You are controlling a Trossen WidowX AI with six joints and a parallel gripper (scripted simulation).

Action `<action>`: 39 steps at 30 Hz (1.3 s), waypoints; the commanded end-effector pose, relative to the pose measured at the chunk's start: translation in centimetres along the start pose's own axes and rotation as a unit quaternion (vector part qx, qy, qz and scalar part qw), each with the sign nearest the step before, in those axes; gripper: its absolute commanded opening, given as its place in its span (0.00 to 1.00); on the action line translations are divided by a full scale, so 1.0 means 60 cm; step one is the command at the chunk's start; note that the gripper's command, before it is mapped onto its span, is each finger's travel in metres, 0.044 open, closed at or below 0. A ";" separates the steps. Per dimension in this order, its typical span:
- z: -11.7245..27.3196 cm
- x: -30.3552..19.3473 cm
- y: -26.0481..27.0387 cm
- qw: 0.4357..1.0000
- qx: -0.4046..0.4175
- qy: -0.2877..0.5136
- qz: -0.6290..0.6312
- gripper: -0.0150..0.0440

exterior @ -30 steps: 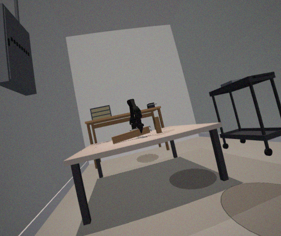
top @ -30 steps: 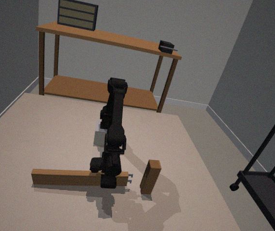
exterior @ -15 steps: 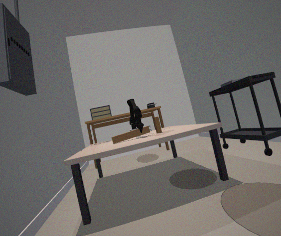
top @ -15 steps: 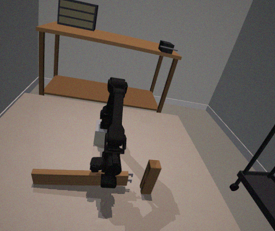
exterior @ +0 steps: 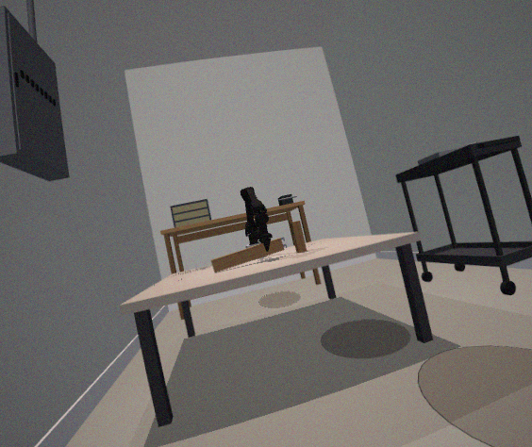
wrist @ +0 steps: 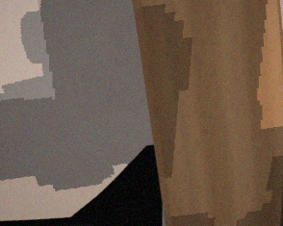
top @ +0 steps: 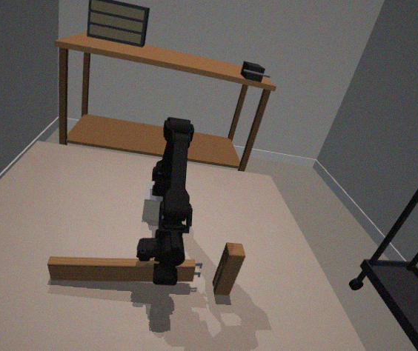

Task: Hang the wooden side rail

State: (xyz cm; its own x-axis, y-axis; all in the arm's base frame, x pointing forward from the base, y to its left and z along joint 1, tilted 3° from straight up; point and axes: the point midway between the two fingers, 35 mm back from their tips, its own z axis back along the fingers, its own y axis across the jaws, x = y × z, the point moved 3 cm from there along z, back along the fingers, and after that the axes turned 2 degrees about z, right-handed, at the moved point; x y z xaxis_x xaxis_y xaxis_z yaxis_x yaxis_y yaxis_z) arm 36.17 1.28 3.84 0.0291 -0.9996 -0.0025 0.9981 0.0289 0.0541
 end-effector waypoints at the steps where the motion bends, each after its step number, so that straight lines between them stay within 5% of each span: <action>1: 0.010 0.000 0.004 1.000 0.008 -0.001 -0.002 0.25; 39: 0.004 -0.006 0.012 1.000 0.008 -0.001 -0.002 0.25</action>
State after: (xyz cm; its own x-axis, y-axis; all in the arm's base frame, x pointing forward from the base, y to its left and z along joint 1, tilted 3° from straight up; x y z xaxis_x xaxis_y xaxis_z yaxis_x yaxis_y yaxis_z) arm 36.51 1.58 3.90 0.0226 -0.9997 0.0006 0.9980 0.0226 0.0587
